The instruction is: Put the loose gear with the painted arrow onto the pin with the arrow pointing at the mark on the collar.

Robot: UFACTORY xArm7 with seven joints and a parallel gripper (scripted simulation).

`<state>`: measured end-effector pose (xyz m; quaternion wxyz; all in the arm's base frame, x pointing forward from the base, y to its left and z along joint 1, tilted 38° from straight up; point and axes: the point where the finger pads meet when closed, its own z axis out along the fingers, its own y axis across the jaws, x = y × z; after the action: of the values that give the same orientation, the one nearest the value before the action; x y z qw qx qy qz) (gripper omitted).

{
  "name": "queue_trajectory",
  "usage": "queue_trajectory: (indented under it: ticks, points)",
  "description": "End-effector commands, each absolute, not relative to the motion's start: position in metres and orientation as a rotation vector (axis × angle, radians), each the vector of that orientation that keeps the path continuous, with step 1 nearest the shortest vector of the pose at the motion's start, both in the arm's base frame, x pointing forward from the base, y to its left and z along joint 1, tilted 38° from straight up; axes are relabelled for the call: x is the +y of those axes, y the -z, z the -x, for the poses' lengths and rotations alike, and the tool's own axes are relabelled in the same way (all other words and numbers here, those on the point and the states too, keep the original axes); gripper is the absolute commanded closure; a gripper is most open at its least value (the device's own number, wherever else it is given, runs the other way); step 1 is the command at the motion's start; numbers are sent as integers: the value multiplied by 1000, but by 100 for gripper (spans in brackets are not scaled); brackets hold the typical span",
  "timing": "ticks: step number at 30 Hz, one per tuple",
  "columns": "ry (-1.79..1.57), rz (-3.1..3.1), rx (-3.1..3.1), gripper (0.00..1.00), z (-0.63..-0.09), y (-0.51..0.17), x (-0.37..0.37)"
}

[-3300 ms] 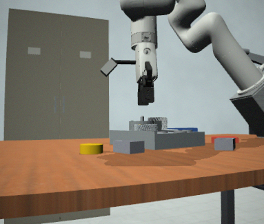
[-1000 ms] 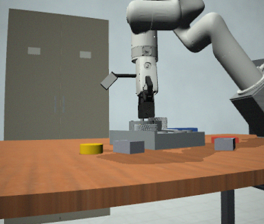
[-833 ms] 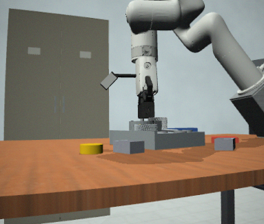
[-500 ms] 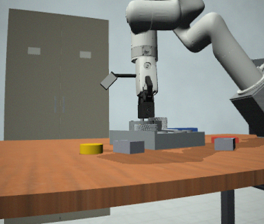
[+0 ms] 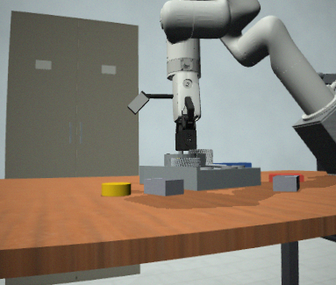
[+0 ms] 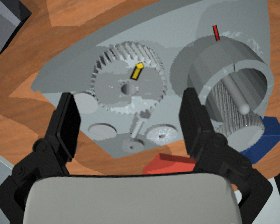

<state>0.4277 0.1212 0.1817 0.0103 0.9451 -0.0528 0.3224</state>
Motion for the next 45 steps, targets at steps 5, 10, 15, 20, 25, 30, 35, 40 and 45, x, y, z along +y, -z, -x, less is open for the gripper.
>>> queue_trajectory:
  ticks: [5, 10, 15, 20, 25, 30, 35, 40, 45]
  points:
    - [-1010, -2950, -164, 7, -428, -182, 122]
    - [-1010, -2950, -164, 7, -429, -181, 122]
    - [-1010, -2950, -164, 7, -430, -180, 122]
    - [-1010, -2950, -164, 7, -433, -177, 122]
    - [-1010, -2950, -164, 7, -436, -173, 121]
    - [-1010, -2950, -164, 7, -438, -170, 121]
    - [-1010, -2950, -164, 7, -441, -166, 121]
    - [-1010, -2950, -164, 7, -444, -162, 121]
    - [-1010, -2950, -164, 7, -447, -158, 120]
